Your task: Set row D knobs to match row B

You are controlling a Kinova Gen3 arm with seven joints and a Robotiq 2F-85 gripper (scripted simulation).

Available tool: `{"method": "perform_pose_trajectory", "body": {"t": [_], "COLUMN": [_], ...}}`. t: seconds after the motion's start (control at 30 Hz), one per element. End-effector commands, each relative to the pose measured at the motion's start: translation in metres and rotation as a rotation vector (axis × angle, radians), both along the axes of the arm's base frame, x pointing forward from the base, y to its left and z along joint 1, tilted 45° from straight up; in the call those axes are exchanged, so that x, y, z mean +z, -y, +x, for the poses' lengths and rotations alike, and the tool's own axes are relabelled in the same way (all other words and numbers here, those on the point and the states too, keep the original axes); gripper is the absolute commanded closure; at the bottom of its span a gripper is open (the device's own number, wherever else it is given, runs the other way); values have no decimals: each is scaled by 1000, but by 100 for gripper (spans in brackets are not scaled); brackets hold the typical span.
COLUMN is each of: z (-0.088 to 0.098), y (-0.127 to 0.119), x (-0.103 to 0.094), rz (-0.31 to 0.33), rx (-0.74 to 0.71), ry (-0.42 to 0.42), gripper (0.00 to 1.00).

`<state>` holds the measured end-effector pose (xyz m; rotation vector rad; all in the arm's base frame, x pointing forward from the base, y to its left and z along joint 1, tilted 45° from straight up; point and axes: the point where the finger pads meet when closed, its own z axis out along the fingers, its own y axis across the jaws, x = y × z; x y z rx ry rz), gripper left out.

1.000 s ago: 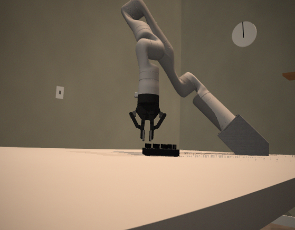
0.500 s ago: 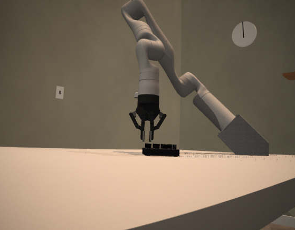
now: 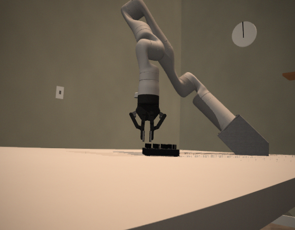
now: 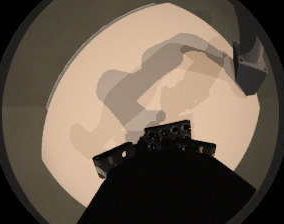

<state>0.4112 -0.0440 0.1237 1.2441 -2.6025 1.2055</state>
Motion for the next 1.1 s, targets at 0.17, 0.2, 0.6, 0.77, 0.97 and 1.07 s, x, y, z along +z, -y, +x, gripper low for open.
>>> {"method": "perform_pose_trajectory", "body": {"t": [0.17, 0.2, 0.6, 0.77, 0.97, 1.07], "z": [0, 0, 0, 1, 2, 3], "y": [-1, -1, 0, 2, 4, 6], "x": [0, 0, 0, -2, -5, -7], "rz": [1, 1, 1, 1, 1, 1], "rx": [1, 1, 1, 1, 1, 1], "ry": [1, 1, 1, 1, 1, 1], "gripper": [81, 81, 81, 81, 81, 81]}}
